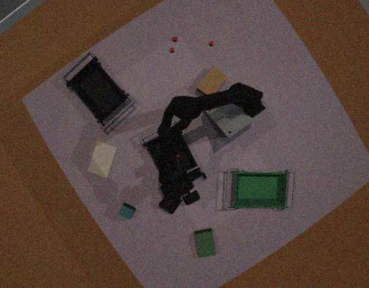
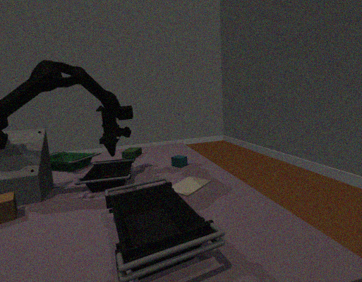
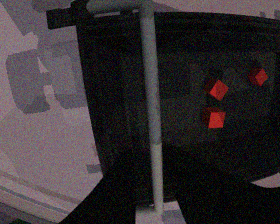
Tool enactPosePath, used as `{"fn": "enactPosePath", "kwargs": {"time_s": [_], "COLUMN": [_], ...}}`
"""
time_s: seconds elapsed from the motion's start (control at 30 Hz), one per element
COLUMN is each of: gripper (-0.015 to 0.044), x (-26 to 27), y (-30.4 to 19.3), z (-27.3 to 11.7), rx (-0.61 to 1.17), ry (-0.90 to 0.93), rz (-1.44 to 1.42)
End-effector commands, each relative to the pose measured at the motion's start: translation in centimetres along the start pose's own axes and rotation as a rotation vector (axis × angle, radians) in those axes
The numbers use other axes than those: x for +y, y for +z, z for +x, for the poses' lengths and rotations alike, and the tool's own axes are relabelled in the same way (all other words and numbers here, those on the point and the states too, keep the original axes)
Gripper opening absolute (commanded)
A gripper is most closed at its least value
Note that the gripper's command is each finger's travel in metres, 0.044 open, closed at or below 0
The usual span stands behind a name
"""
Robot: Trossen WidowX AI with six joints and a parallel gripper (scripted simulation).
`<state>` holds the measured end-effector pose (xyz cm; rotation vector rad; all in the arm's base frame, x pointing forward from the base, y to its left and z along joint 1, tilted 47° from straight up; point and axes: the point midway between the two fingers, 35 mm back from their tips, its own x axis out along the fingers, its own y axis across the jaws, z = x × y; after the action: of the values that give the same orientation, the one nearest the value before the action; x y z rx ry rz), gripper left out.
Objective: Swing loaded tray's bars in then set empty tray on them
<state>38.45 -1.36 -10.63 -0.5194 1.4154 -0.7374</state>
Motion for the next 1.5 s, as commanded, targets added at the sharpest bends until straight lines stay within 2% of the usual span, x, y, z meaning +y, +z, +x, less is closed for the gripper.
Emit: {"fn": "enactPosePath", "kwargs": {"time_s": [0.0, 0.43, 0.53, 0.7, 0.8, 0.83, 1.07, 1.3, 1.37, 1.47], "gripper": [0.0086, 0.0086, 0.0086, 0.0086, 0.0086, 0.0086, 0.0086, 0.0086, 0.0086, 0.0086], "x": [0.0, 0.1, 0.4, 0.4, 0.0, 0.1, -9.8, -21.5, -23.4, -23.7], "y": [0.0, 0.2, 0.6, 0.5, 0.0, 0.7, 2.9, 1.0, 0.1, 0.0], "z": [0.0, -0.8, -3.8, -12.4, -15.1, -11.5, -6.8, -1.7, -0.9, -0.8], "rx": [-0.002, -0.002, -0.002, 0.0, 0.001, 0.003, 0.004, -0.001, 0.001, 0.001], "ry": [0.001, 0.003, 0.008, 0.01, 0.006, 0.007, 0.046, 0.011, -0.004, -0.006], "rz": [-0.001, -0.001, -0.002, -0.002, -0.001, -0.005, -0.007, 0.001, 0.002, 0.002]}}
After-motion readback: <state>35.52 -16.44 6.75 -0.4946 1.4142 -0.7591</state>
